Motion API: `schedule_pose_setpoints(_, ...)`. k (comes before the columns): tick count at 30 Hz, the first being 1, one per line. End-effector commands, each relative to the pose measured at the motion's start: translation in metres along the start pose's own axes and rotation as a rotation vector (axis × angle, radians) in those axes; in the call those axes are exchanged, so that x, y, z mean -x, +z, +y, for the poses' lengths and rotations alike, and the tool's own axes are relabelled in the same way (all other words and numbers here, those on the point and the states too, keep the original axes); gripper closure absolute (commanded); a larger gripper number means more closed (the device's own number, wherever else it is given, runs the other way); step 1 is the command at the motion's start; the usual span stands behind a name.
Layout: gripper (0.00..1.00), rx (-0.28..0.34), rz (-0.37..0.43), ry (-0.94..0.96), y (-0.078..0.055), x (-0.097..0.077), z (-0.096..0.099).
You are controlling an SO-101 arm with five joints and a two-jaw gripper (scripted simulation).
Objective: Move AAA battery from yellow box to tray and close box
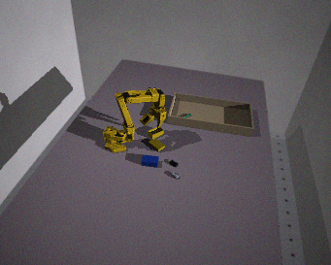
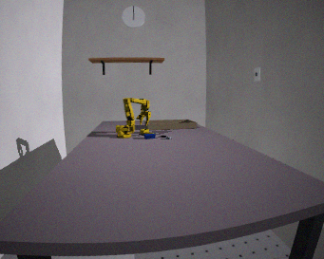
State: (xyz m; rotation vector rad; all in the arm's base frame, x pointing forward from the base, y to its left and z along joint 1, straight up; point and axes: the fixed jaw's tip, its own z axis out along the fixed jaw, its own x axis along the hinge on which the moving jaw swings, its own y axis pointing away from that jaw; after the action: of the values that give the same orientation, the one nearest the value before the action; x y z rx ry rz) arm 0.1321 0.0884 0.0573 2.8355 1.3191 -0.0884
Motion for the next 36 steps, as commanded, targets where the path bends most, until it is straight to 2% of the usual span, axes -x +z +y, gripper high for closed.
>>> schedule_pose_setpoints(1, 0.72, 0.012, 0.057, -0.002, -0.0098, -0.0051, 0.0023)
schedule_pose_setpoints(16, 0.72, 0.012, 0.057, -0.002, -0.0100, -0.0051, 0.0023)
schedule_pose_setpoints(26, 0.72, 0.012, 0.057, -0.002, -0.0182, -0.0081, 0.0030)
schedule_pose_setpoints(36, 0.72, 0.012, 0.057, -0.002, -0.0188, -0.0083, 0.0031)
